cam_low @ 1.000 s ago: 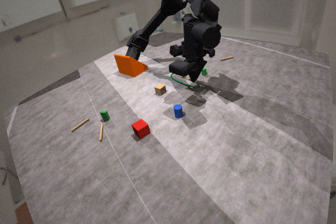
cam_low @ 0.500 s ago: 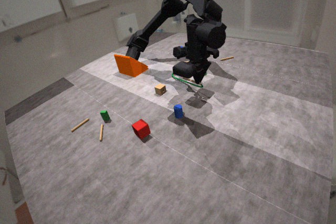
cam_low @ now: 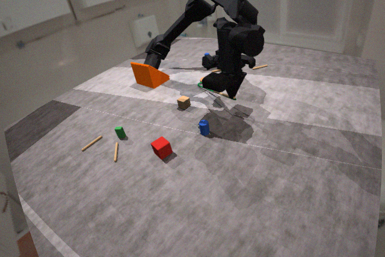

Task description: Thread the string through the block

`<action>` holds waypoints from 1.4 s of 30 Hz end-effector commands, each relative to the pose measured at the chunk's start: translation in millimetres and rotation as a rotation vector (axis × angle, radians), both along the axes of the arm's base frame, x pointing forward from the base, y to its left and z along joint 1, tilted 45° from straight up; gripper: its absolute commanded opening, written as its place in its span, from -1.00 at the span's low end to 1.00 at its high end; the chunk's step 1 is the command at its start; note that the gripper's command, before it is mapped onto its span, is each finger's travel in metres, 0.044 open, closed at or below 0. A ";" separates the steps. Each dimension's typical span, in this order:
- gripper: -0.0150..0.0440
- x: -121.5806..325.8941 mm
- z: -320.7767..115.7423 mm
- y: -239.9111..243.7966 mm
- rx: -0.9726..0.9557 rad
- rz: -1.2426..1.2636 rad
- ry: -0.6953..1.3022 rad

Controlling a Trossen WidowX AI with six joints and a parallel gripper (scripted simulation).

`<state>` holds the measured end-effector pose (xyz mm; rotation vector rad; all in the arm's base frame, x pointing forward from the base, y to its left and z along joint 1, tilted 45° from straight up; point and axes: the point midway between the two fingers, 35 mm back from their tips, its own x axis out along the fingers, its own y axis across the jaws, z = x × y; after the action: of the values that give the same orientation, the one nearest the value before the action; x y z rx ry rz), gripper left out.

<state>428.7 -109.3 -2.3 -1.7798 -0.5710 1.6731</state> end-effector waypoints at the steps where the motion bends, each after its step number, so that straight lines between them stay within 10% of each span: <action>1: -0.49 7.4 2.1 -1.8 0.000 -0.012 -0.021; 42: -0.49 -5.2 -39.4 -1.6 0.000 -0.016 -0.025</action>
<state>425.2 -111.0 -37.8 -1.8015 -0.5624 1.6451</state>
